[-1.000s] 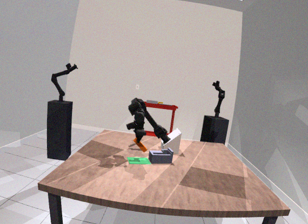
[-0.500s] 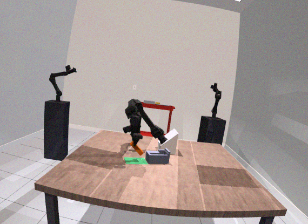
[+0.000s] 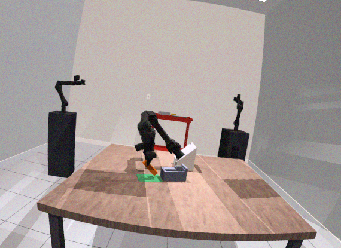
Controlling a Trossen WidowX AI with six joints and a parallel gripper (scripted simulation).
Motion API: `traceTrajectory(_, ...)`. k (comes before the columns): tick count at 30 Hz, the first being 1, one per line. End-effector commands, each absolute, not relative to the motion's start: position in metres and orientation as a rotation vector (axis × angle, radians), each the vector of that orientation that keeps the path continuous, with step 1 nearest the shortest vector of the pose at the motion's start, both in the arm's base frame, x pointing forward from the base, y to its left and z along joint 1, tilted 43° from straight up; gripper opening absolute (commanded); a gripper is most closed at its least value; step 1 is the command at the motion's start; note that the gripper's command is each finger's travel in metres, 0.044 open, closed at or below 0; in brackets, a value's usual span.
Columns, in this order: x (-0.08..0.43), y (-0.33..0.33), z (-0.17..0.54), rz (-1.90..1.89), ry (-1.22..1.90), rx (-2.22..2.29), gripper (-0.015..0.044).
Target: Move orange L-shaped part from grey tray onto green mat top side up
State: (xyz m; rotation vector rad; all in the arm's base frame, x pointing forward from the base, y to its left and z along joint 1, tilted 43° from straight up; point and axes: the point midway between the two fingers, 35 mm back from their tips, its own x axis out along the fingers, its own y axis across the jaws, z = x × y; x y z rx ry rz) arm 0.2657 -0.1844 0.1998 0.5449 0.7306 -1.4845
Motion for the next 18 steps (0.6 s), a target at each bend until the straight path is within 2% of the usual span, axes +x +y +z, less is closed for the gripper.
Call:
traceTrajectory(1,0.2646,-0.1879,0.1935,-1.482,0.740,0.542,0.0000)
traceTrajectory(18,0.2635,-0.1963,0.1848,-1.482,0.739,0.541,0.0000)
